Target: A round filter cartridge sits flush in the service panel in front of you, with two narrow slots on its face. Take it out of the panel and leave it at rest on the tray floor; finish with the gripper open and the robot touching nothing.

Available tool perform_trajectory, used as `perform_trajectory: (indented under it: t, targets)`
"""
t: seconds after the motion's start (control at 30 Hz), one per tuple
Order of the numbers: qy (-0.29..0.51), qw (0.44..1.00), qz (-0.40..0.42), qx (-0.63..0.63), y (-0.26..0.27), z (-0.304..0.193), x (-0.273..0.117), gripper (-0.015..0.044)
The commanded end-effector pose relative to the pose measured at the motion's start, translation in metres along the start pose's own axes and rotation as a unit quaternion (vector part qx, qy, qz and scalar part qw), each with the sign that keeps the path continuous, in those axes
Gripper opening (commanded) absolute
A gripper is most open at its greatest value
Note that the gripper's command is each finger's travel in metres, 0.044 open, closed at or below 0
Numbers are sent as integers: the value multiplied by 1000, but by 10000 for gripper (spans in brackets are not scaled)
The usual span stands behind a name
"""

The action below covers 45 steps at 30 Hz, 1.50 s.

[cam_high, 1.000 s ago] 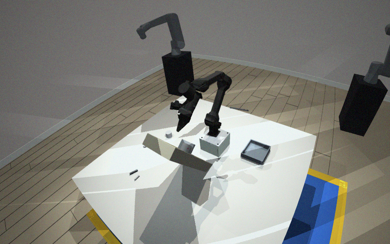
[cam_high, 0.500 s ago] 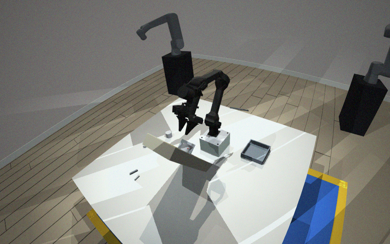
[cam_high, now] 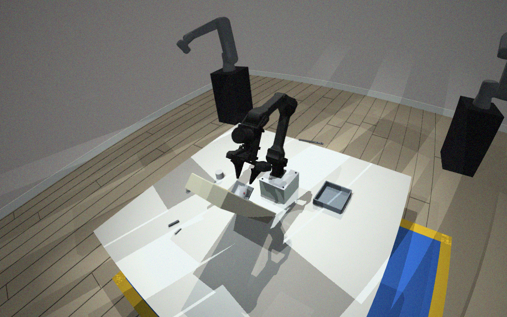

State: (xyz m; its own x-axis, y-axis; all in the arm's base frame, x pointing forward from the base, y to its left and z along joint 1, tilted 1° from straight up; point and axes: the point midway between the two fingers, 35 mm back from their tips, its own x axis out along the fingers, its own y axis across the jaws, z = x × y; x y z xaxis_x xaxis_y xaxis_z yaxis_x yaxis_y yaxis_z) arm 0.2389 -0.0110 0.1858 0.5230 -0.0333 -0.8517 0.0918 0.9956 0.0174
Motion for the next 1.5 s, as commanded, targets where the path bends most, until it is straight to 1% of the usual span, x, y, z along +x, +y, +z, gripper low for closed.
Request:
perform_trajectory:
  t: [0.0, 0.77, 0.8, 1.23, 1.47]
  targets:
    - [2, 1000, -2, -4, -1, -1, 7, 305]
    - [1, 1000, -2, -4, -1, -2, 41, 305]
    - [1, 1000, -1, -2, 0, -1, 38, 278]
    - [1, 1000, -1, -2, 0, -1, 38, 192]
    - [1, 1000, 0, -2, 0, 7, 34, 8]
